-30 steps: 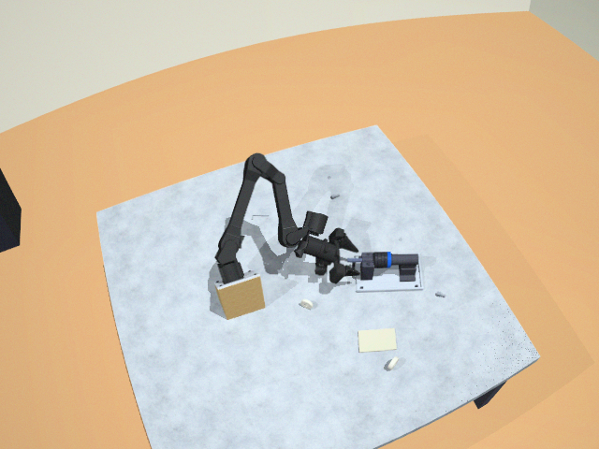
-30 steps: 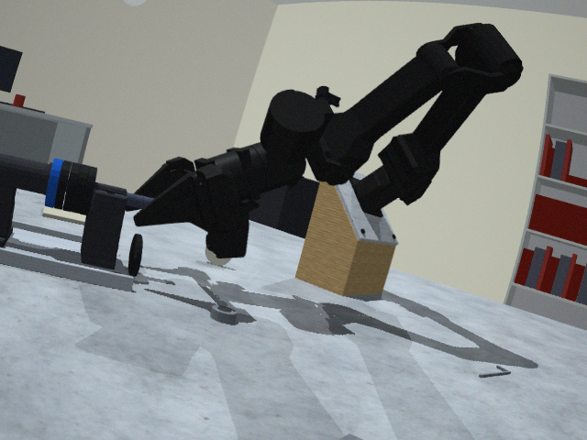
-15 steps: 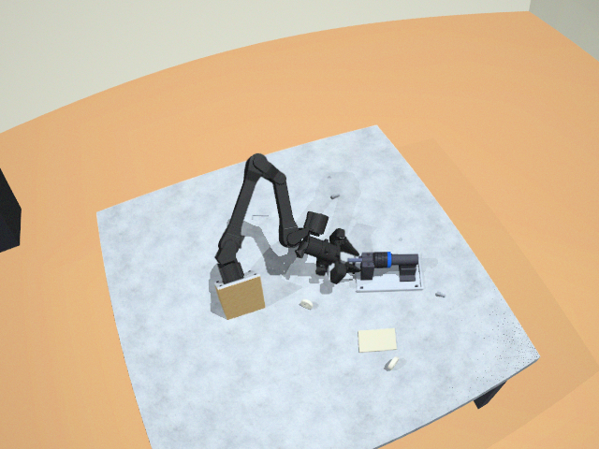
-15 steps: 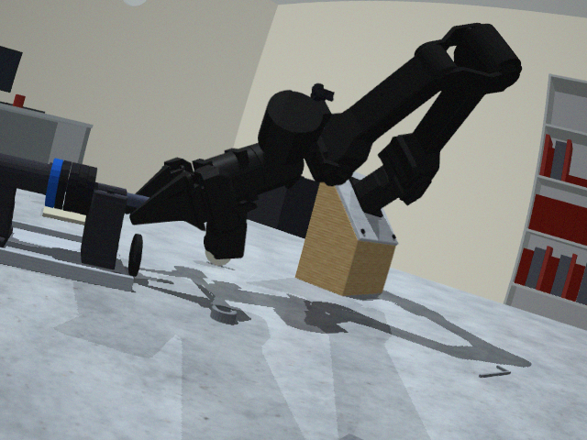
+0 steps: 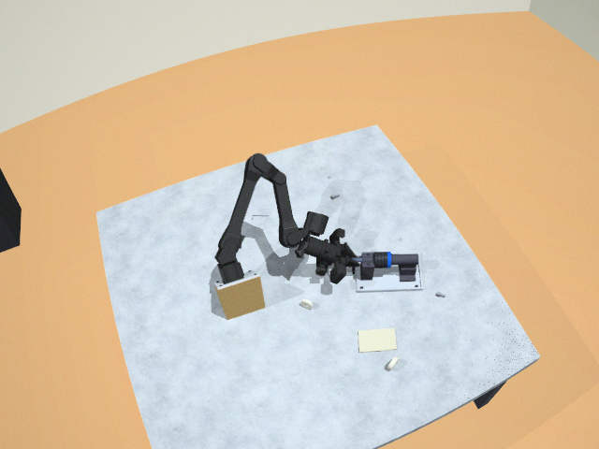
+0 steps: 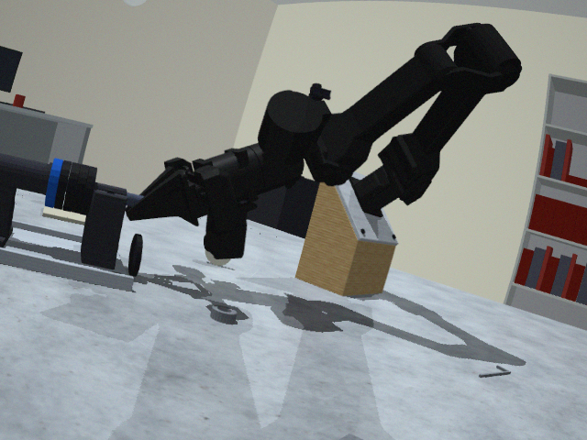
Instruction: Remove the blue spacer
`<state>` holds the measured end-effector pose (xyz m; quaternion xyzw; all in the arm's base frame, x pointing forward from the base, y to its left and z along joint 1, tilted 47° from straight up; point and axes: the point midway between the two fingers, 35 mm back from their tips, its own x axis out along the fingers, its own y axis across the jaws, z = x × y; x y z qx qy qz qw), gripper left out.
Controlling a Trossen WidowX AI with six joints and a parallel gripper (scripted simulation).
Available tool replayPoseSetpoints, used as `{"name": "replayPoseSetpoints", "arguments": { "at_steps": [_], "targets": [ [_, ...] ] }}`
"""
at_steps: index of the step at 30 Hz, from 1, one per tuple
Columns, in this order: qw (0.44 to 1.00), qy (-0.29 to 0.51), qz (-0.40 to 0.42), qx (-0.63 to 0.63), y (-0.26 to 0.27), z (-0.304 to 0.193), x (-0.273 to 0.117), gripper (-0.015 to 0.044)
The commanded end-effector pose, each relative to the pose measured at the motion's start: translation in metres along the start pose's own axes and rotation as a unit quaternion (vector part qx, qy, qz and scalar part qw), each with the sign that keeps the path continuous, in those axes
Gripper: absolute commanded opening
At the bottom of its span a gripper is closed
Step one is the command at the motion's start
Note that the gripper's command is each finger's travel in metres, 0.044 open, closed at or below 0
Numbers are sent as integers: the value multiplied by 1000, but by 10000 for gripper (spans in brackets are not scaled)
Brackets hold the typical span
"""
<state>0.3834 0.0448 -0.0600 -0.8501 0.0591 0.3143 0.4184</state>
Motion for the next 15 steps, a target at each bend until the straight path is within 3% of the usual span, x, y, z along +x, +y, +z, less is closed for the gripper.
{"name": "replayPoseSetpoints", "arguments": {
  "at_steps": [1,15],
  "targets": [
    [1000,2,0,2,0,1,-1,0],
    [1000,3,1,3,0,7,-11,0]
  ]
}}
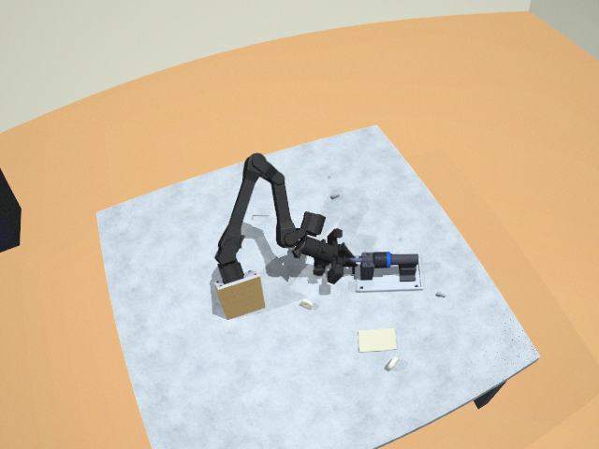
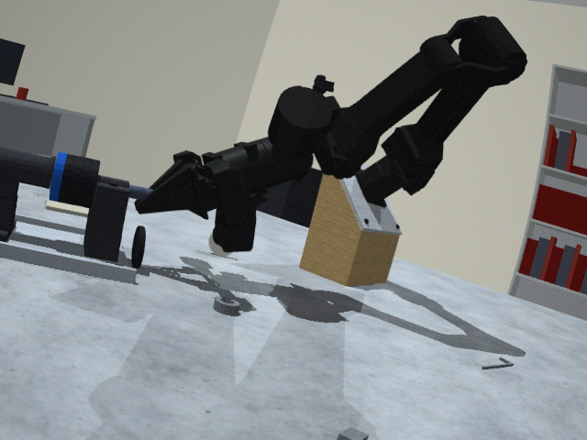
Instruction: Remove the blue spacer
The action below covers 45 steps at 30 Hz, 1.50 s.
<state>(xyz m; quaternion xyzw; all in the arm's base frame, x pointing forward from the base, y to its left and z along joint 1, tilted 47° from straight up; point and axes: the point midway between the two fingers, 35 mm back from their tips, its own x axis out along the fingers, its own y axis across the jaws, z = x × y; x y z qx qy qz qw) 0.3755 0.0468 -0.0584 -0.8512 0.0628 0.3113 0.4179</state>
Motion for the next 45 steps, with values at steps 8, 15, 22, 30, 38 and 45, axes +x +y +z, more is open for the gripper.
{"name": "replayPoseSetpoints", "arguments": {
  "at_steps": [8,15,22,30,38,45],
  "targets": [
    [1000,-2,-1,3,0,5,-9,0],
    [1000,-2,-1,3,0,4,-8,0],
    [1000,-2,-1,3,0,5,-9,0],
    [1000,-2,-1,3,0,5,-10,0],
    [1000,-2,-1,3,0,6,-10,0],
    [1000,-2,-1,3,0,6,-11,0]
  ]
}}
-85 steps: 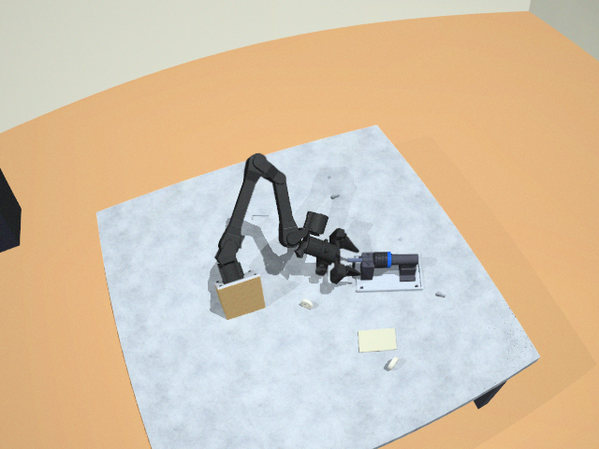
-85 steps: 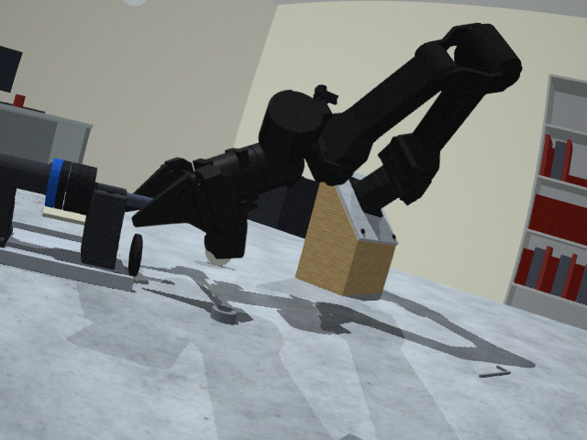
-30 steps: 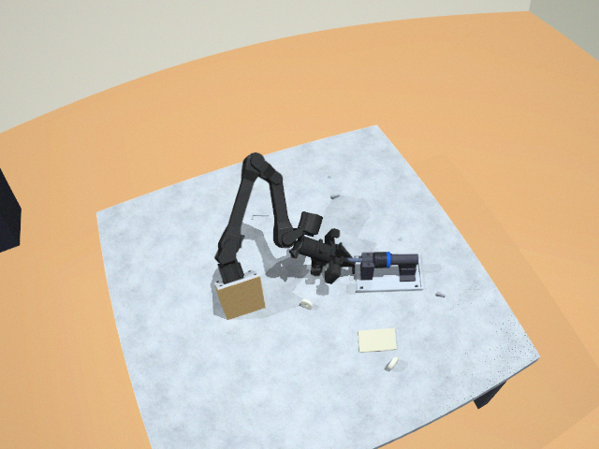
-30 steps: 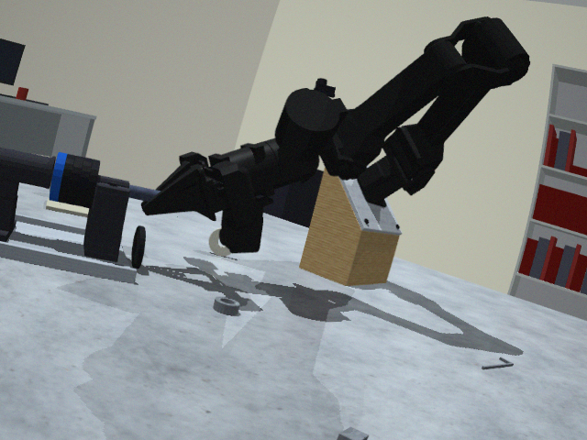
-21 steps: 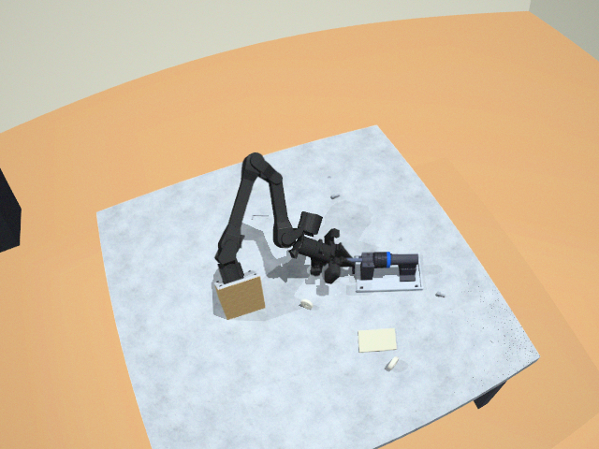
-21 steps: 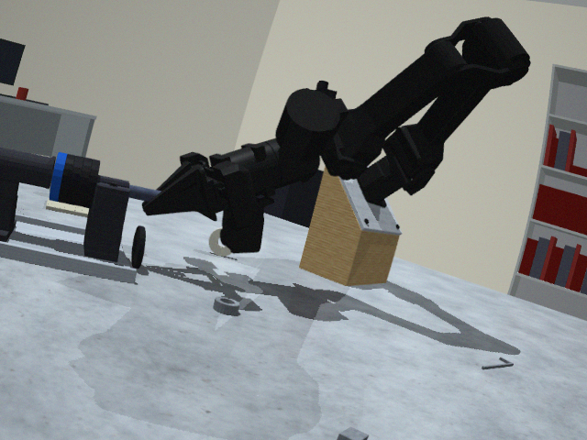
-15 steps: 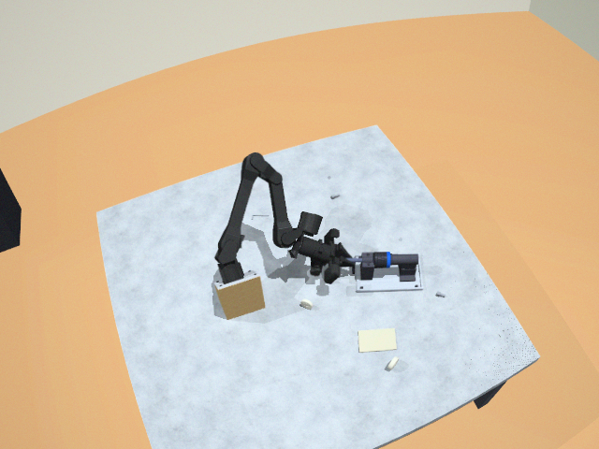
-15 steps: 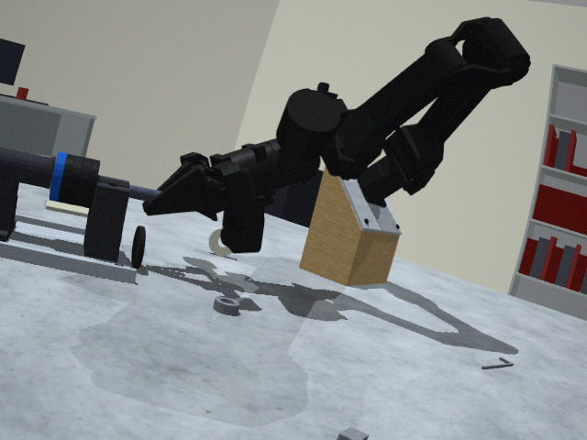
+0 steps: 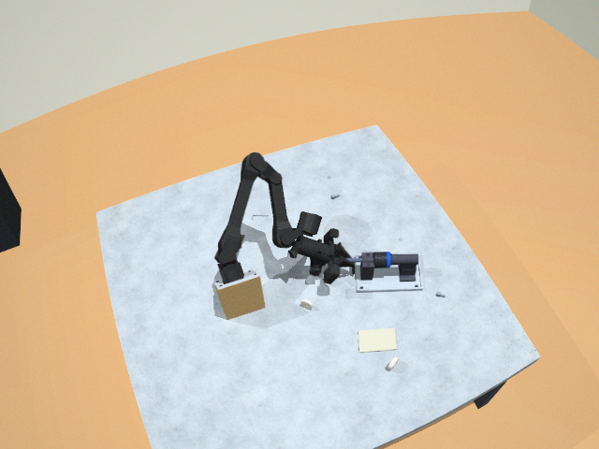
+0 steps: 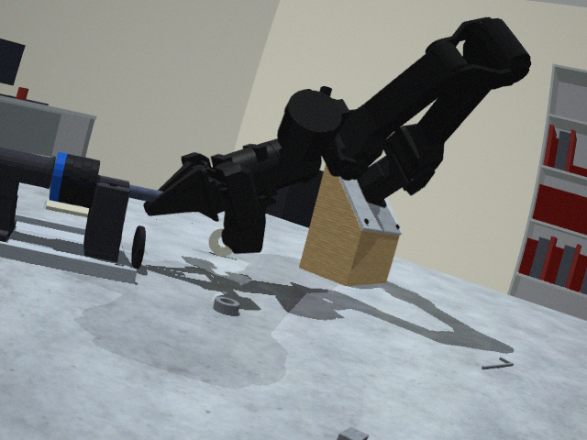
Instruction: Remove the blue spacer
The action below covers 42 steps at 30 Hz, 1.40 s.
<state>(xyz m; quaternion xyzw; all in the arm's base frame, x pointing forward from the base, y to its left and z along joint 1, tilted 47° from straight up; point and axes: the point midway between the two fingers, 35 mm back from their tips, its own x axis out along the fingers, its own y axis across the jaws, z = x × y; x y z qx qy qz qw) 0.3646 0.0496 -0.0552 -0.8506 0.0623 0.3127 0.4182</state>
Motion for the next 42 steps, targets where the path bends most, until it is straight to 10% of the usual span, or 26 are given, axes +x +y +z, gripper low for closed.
{"name": "replayPoseSetpoints", "arguments": {
  "at_steps": [1,42],
  "targets": [
    [1000,0,-1,2,-1,0,-1,0],
    [1000,0,-1,3,0,2,-5,0]
  ]
}}
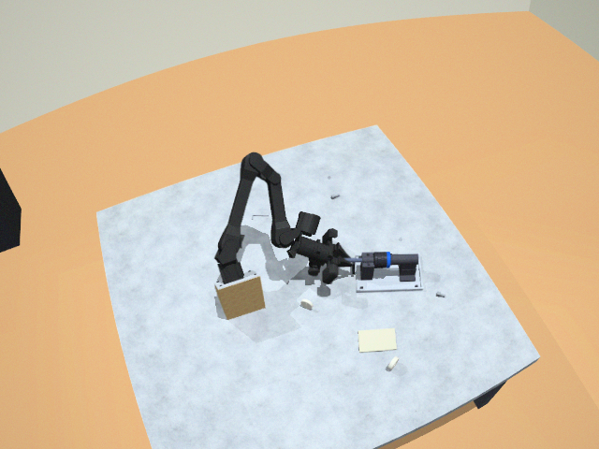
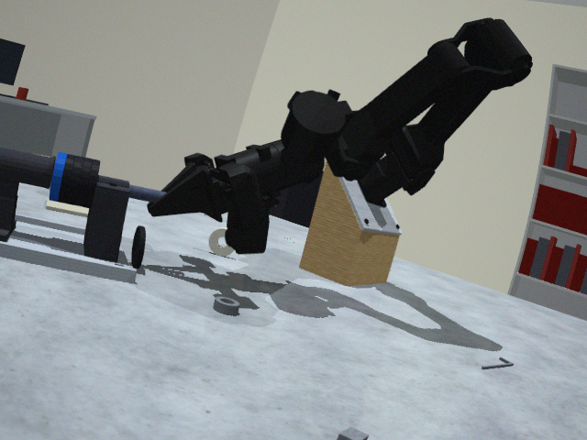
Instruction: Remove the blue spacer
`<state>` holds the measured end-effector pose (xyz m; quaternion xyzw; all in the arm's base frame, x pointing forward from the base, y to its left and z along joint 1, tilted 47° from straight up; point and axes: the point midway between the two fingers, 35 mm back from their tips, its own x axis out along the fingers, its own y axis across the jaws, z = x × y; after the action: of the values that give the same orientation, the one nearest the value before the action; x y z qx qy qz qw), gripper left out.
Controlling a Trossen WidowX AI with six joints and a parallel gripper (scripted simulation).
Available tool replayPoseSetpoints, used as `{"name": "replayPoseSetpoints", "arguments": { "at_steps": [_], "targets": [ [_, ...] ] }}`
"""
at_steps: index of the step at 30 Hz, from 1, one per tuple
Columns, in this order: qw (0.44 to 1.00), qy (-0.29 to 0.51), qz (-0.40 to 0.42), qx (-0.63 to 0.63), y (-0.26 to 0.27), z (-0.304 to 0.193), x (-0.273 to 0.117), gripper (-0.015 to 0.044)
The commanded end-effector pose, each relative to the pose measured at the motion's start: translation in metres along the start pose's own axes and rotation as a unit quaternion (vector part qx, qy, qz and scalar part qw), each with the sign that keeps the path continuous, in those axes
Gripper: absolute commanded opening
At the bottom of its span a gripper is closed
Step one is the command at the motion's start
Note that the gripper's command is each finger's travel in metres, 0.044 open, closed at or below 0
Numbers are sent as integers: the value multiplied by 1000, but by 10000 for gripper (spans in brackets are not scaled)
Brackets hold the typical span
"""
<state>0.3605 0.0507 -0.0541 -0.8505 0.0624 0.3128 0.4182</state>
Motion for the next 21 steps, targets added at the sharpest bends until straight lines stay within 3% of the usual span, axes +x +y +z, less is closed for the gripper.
{"name": "replayPoseSetpoints", "arguments": {
  "at_steps": [1,21],
  "targets": [
    [1000,0,-1,2,0,0,-1,0],
    [1000,0,-1,2,0,1,-3,0]
  ]
}}
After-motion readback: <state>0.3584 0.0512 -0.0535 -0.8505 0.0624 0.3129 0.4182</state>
